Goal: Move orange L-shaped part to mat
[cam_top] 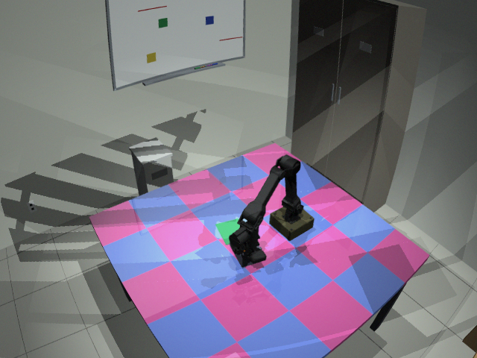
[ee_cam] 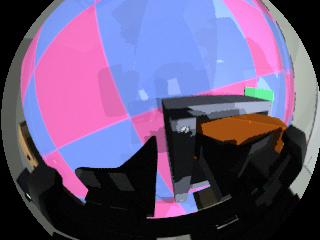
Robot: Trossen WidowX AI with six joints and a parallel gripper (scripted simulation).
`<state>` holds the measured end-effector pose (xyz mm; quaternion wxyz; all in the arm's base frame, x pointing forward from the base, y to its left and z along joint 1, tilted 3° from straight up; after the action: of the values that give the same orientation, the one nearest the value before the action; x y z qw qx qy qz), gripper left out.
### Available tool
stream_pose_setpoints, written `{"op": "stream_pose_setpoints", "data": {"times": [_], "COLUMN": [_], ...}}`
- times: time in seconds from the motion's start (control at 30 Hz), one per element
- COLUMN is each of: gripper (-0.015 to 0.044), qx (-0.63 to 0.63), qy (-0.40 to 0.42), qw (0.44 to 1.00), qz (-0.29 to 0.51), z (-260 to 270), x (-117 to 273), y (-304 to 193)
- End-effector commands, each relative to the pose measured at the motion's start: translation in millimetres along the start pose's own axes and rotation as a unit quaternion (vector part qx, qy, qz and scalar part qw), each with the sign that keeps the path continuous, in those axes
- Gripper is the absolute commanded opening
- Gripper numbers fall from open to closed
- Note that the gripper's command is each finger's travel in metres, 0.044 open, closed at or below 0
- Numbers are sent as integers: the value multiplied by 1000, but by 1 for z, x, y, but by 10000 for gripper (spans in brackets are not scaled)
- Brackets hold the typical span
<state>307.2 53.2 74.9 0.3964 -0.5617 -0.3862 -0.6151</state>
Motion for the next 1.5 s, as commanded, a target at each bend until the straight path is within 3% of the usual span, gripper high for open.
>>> {"op": "stream_pose_setpoints", "data": {"times": [0.0, 1.1, 1.23, 1.4, 1.47], "gripper": [180, 180, 180, 180, 180], "qx": [-4, -4, -4, -4, -4], "qy": [-6, -6, -6, -6, -6], "qw": [1000, 1000, 1000, 1000, 1000], "qz": [5, 5, 5, 5, 5], "z": [-3, 10, 8, 0, -1], "x": [-3, 11, 37, 104, 107], "y": [-1, -2, 1, 1, 0]}}
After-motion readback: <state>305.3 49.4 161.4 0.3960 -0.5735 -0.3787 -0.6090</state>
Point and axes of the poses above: the point midway between the two fingers, 35 mm back from their tips, its own x axis back along the fingers, its own z axis across the jaws, y = z × x, the point moved 5 cm from there along x, back along the fingers, and after that the axes turned 6 degrees about -x, right-handed, at the moved point
